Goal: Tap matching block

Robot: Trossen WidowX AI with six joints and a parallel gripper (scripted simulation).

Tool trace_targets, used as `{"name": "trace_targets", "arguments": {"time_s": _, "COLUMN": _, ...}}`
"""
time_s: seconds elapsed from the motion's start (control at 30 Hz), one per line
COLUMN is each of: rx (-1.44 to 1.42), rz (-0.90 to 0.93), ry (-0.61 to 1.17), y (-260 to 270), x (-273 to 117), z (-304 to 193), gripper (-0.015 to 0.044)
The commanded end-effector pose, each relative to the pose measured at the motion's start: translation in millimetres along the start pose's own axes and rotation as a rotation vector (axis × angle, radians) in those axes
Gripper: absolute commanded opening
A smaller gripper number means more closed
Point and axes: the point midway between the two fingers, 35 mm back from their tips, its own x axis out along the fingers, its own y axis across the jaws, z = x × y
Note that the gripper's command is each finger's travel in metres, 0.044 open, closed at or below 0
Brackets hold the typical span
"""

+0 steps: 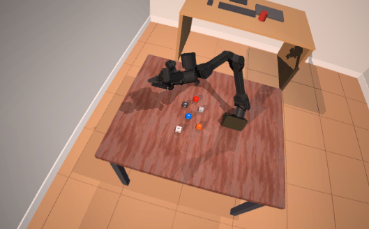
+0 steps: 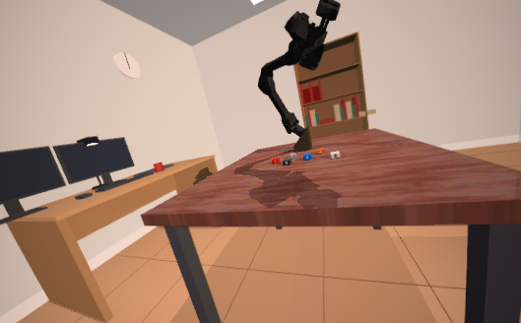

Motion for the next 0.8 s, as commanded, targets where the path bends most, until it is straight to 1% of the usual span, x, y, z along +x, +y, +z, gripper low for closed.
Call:
{"name": "trace_targets", "arguments": {"time_s": 0.0, "rx": -0.137, "rz": -0.208, "ry": 0.137, "y": -77, "x": -4, "z": 4, "gripper": 0.0400}}
{"name": "trace_targets", "arguments": {"time_s": 0.1, "rx": -0.217, "rz": -0.334, "ry": 0.240, "y": -126, "x": -15, "z": 5, "gripper": 0.0400}}
{"name": "trace_targets", "arguments": {"time_s": 0.23, "rx": -0.318, "rz": -0.495, "ry": 0.395, "y": -190, "x": -43, "z": 7, "gripper": 0.0400}}
{"name": "trace_targets", "arguments": {"time_s": 0.33, "rx": -0.388, "rz": -0.607, "ry": 0.522, "y": -235, "x": -72, "z": 9, "gripper": 0.0400}}
{"name": "trace_targets", "arguments": {"time_s": 0.47, "rx": -0.474, "rz": -0.741, "ry": 0.708, "y": -288, "x": -120, "z": 12, "gripper": 0.0400}}
{"name": "trace_targets", "arguments": {"time_s": 0.67, "rx": -0.585, "rz": -0.903, "ry": 1.020, "y": -351, "x": -207, "z": 21, "gripper": 0.0400}}
{"name": "trace_targets", "arguments": {"time_s": 0.7, "rx": -0.592, "rz": -0.913, "ry": 1.043, "y": -355, "x": -213, "z": 22, "gripper": 0.0400}}
{"name": "trace_targets", "arguments": {"time_s": 0.77, "rx": -0.593, "rz": -0.914, "ry": 1.048, "y": -355, "x": -215, "z": 22, "gripper": 0.0400}}
